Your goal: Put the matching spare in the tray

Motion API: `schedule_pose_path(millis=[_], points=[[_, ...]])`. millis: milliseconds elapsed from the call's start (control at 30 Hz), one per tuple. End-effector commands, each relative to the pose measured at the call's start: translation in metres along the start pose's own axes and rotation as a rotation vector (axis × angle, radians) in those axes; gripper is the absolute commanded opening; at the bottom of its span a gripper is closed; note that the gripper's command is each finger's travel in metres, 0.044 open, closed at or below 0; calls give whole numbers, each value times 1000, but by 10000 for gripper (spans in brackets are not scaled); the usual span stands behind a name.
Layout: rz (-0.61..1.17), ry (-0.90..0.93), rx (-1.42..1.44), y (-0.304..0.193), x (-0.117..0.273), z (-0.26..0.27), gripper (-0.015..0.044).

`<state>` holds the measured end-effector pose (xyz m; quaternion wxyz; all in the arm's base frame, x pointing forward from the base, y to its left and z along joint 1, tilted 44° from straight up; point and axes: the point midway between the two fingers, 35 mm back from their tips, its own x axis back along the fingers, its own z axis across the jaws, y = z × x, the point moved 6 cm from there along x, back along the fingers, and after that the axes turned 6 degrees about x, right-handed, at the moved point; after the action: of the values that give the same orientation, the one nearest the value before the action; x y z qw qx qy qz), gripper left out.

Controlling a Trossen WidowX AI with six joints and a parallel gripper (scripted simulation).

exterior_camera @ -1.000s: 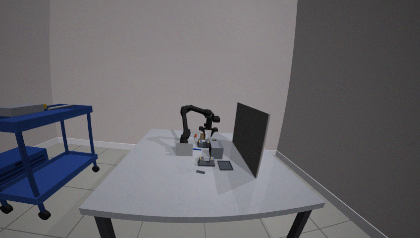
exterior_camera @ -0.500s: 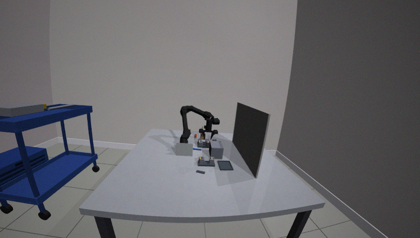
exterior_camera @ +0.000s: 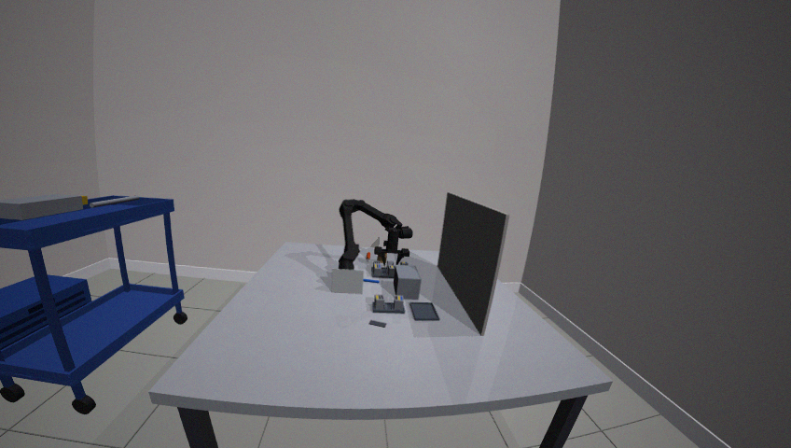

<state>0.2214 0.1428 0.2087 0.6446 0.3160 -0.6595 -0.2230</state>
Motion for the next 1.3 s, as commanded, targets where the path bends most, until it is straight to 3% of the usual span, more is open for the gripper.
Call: schedule_pose_path(millis=[0, 267, 433, 667, 833, 1100, 1267], points=[[2, -1, -6, 0, -6, 1, 300], [-1, -1, -7, 0, -13, 2, 300], [-4, 2, -1, 1, -12, 2, 169], [-4, 2, -1, 1, -12, 2, 122], [-4, 2, -1, 1, -12, 2, 0], [-4, 2, -1, 1, -11, 2, 0], [4, 2, -2, 0, 13, -1, 0]])
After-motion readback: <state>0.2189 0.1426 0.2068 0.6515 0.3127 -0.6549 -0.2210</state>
